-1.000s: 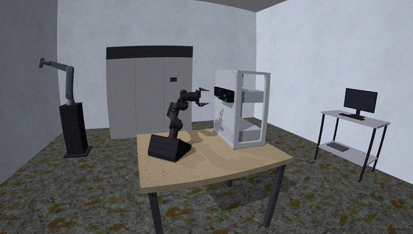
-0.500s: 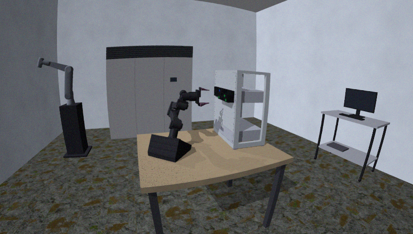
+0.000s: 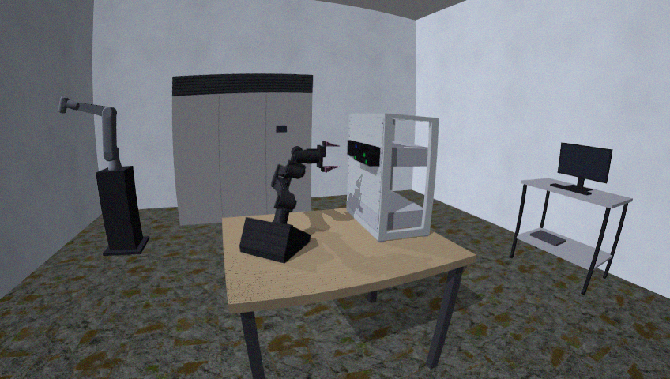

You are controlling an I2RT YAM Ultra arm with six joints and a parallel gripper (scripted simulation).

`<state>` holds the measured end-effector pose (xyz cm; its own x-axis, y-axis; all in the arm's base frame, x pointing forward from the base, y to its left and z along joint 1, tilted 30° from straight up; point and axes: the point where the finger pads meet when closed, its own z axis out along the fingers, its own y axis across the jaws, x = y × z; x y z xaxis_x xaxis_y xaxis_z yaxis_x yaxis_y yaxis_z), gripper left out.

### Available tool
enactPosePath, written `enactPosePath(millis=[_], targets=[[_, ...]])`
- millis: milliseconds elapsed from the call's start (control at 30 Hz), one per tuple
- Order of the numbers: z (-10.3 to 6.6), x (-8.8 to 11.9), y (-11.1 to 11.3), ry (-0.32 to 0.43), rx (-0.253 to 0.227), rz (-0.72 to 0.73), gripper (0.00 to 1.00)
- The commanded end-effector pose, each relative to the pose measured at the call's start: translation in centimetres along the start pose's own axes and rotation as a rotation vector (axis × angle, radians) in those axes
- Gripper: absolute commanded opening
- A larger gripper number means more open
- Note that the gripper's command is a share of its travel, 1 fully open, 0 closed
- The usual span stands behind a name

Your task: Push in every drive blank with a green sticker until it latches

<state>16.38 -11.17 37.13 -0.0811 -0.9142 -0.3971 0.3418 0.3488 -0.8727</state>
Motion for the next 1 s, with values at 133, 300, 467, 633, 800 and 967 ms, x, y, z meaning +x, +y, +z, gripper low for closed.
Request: enactPosePath(millis=[133,300,467,633,800,967], targets=[[0.3,-1.0,-0.7,-0.014,0.012,-0.018,1.00],[0.4,-1.2,-0.8,-0.013,0.011,-0.018,1.00],[0.6,-1.5,-0.8,-0.014,0.012,-0.018,1.00],[0.8,-1.9,-0.9,-0.014,0.013,-0.018,1.00],[1.0,-2.3,-0.9,-0.013,0.014,-0.017,1.00],[1.3,-2.8,-1.0,-0.013,0.015,-0.017,1.00]])
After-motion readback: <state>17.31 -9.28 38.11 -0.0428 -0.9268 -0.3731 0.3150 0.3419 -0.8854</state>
